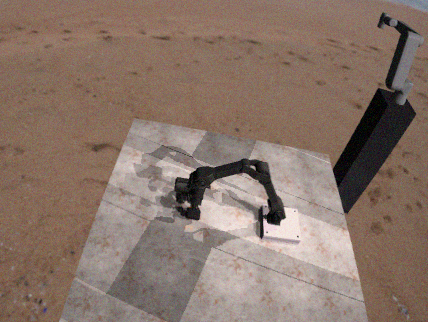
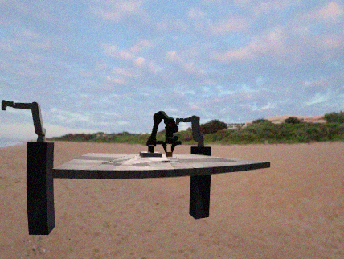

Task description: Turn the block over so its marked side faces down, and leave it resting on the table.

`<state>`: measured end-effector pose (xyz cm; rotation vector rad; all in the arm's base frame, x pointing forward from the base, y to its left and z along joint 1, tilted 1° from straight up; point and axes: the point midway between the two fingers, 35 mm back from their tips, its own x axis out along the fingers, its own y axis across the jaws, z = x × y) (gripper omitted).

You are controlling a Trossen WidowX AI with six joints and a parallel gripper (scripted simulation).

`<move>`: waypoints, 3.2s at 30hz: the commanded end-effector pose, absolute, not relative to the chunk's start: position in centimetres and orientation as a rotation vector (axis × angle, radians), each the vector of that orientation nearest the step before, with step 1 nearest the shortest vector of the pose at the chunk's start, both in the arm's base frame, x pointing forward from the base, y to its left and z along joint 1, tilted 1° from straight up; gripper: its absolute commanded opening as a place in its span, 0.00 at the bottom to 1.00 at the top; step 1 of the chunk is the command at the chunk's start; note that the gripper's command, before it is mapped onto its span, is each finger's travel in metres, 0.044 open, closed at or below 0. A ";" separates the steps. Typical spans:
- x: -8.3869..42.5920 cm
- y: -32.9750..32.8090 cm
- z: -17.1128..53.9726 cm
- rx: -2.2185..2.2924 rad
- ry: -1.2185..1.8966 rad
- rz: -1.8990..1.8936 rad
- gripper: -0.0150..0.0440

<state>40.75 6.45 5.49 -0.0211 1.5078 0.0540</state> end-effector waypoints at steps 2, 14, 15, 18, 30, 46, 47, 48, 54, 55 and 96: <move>40.8 6.5 5.4 -0.026 1.449 0.057 0.25; 40.9 6.5 4.9 -0.024 1.286 0.058 0.25; 40.9 6.5 4.9 -0.023 1.272 0.058 0.25; 40.9 6.5 4.8 -0.022 1.231 0.058 0.25; 40.4 6.5 4.8 -0.013 1.068 0.057 0.25; 41.0 6.6 3.2 -0.010 0.903 0.059 0.25; 41.1 6.6 3.1 -0.010 0.887 0.059 0.25; 41.2 6.6 2.9 -0.010 0.871 0.060 0.25; 41.4 6.7 2.1 -0.009 0.776 0.060 0.25; 41.4 6.7 2.0 -0.008 0.761 0.060 0.25; 39.9 6.5 2.0 0.006 0.481 0.056 0.43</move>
